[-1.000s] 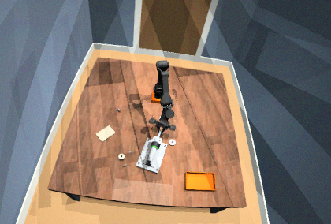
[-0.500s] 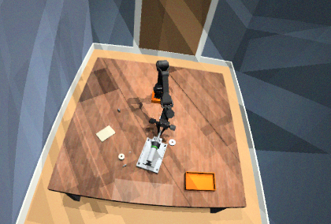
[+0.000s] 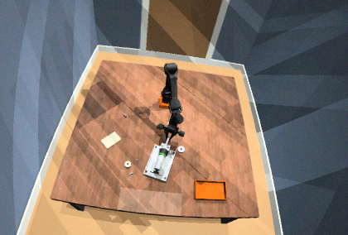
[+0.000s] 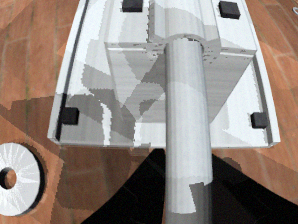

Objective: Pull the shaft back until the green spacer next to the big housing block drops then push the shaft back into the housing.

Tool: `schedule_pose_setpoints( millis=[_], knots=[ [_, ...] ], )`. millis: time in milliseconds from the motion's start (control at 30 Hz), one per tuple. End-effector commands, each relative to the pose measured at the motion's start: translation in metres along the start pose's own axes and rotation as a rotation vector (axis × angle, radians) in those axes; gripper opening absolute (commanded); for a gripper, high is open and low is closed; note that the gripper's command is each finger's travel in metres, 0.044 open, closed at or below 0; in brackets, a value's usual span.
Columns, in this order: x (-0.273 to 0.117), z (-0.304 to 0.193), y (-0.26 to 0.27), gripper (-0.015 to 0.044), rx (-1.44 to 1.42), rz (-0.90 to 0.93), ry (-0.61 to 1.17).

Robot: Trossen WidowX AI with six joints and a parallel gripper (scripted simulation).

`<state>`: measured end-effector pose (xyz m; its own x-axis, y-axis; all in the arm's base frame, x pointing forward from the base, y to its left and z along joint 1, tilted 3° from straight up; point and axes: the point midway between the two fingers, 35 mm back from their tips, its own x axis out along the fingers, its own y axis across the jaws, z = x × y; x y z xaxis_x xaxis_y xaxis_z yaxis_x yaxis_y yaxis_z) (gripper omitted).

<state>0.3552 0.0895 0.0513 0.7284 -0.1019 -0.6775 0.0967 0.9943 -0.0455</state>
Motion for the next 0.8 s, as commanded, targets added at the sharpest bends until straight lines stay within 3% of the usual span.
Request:
schedule_pose_setpoints(
  millis=[0,767],
  knots=[
    [-0.0007,-0.0009,-0.0005,0.0000,0.006,-0.003,0.000],
    [-0.0026,-0.0030,-0.0005,0.0000,0.006,-0.003,0.000]
  ],
)
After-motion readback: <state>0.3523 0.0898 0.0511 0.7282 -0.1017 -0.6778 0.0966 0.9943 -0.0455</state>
